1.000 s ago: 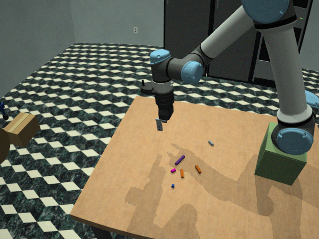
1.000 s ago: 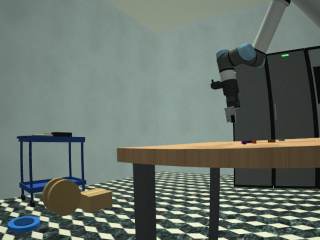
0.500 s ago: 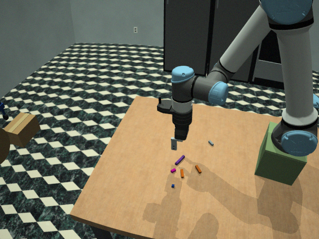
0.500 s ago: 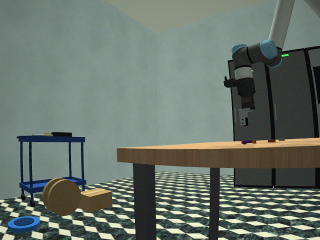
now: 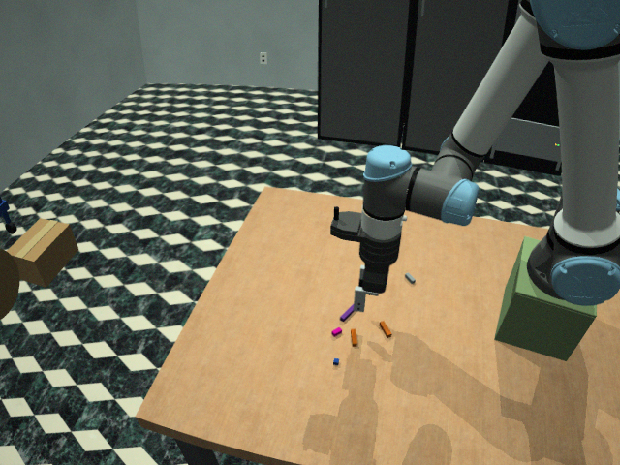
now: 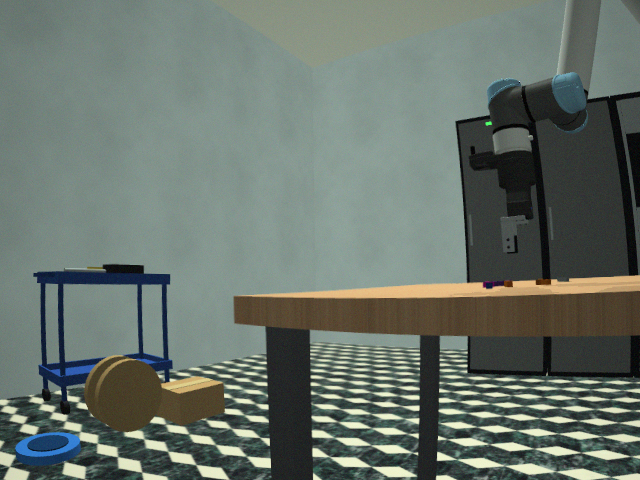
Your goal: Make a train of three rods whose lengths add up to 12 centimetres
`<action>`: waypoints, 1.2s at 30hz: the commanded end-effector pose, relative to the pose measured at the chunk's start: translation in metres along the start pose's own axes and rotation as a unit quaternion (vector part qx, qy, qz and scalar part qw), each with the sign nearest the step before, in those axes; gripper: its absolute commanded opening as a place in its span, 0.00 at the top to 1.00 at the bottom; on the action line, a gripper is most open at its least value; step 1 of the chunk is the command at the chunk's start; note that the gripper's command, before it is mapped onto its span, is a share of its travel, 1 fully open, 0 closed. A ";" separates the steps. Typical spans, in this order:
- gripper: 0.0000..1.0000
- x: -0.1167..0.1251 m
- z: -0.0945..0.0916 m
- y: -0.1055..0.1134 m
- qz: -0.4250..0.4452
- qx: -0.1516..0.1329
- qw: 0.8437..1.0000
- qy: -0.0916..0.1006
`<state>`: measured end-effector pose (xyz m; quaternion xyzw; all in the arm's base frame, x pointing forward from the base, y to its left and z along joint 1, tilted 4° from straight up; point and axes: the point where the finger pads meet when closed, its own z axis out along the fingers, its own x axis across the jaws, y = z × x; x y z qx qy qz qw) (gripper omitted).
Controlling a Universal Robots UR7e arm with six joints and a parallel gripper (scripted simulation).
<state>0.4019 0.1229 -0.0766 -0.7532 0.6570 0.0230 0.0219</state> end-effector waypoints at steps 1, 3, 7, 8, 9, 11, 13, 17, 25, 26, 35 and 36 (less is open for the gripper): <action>0.00 -0.006 0.001 0.009 -0.003 0.004 1.000 -0.001; 0.00 -0.008 0.001 0.012 -0.004 0.005 1.000 -0.001; 0.00 -0.009 0.001 0.013 -0.005 0.005 1.000 -0.001; 0.00 -0.009 0.001 0.013 -0.005 0.005 1.000 -0.001; 0.00 -0.009 0.001 0.014 -0.005 0.005 1.000 -0.001; 0.00 -0.010 0.001 0.014 -0.005 0.006 1.000 -0.001; 0.00 -0.010 0.001 0.014 -0.005 0.006 1.000 -0.001; 0.00 -0.010 0.001 0.014 -0.005 0.006 1.000 -0.001; 0.00 -0.010 0.001 0.014 -0.005 0.006 1.000 -0.001; 0.00 -0.010 0.001 0.014 -0.005 0.006 1.000 -0.001; 0.00 -0.010 0.001 0.014 -0.005 0.006 1.000 -0.001; 0.00 -0.010 0.001 0.014 -0.005 0.006 1.000 -0.001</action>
